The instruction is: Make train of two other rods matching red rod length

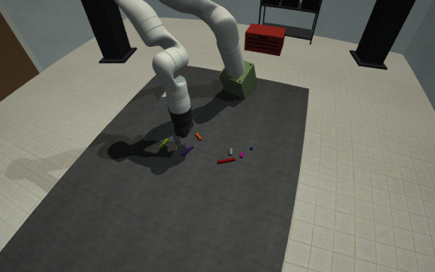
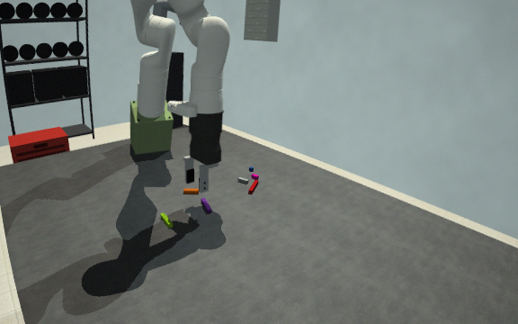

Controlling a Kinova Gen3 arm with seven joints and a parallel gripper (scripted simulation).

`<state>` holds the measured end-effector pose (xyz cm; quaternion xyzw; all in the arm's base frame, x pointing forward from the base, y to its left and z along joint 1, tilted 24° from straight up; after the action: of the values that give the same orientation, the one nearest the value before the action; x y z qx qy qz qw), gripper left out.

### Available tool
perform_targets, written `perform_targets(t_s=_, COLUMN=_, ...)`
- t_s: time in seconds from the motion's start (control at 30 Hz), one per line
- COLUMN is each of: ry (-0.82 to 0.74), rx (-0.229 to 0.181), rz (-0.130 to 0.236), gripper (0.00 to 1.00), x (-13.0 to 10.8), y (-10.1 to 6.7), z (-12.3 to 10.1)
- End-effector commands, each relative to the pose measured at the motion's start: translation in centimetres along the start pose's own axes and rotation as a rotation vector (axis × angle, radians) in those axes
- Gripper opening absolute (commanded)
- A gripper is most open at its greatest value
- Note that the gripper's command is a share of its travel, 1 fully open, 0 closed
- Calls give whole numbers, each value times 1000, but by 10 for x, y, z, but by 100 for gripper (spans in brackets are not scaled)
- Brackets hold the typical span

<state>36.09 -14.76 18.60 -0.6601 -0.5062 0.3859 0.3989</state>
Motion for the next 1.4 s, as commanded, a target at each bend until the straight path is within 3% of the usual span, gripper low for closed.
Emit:
perform_targets(t_s=0.0, ry=0, rx=-1, rz=1, gripper=100, x=0, y=0, z=0)
perform_targets(t_s=0.73, ry=66, rx=3, rz=-1, gripper=100, x=10, y=1, z=0)
perform_targets(t_s=1.37, ry=301, rx=14, rz=-4, gripper=100, x=46, y=3, z=3)
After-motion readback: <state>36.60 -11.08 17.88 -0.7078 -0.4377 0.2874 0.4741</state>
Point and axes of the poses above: the point where the finger pads meet when closed, its own y axis out along the fingers, its own z axis across the jaws, x = y × z, the point moved 9 cm from there along -y, back along the fingers
